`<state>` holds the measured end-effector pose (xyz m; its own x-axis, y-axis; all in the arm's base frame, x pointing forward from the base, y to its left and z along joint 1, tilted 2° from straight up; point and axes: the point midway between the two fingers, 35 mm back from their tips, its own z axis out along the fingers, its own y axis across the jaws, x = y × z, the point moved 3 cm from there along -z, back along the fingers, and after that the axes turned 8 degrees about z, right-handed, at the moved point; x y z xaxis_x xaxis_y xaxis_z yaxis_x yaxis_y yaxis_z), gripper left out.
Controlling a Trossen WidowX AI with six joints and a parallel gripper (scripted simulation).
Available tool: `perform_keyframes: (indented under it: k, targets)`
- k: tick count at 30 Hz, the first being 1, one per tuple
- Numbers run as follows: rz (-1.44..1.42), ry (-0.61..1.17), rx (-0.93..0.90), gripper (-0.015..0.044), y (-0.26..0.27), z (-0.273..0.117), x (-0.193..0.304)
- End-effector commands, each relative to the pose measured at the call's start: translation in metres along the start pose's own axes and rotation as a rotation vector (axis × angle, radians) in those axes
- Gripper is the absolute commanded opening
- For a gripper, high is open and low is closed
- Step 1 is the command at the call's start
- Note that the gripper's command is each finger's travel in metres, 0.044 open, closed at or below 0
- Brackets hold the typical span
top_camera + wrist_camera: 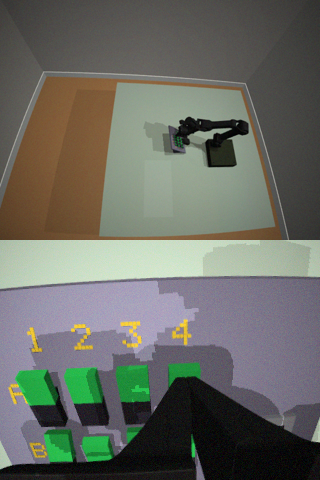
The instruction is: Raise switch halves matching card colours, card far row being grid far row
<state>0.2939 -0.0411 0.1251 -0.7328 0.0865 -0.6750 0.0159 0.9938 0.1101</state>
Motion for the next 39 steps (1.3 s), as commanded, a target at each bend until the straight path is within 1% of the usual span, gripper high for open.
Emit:
perform_keyframes:
  k: [1,39]
  targets:
    - [0.006,0.002,0.002,0.0000,-0.0002,0.0012,0.0005]
    - [0.006,0.001,0.002,0.0000,-0.0001,0.0048,0.0004]
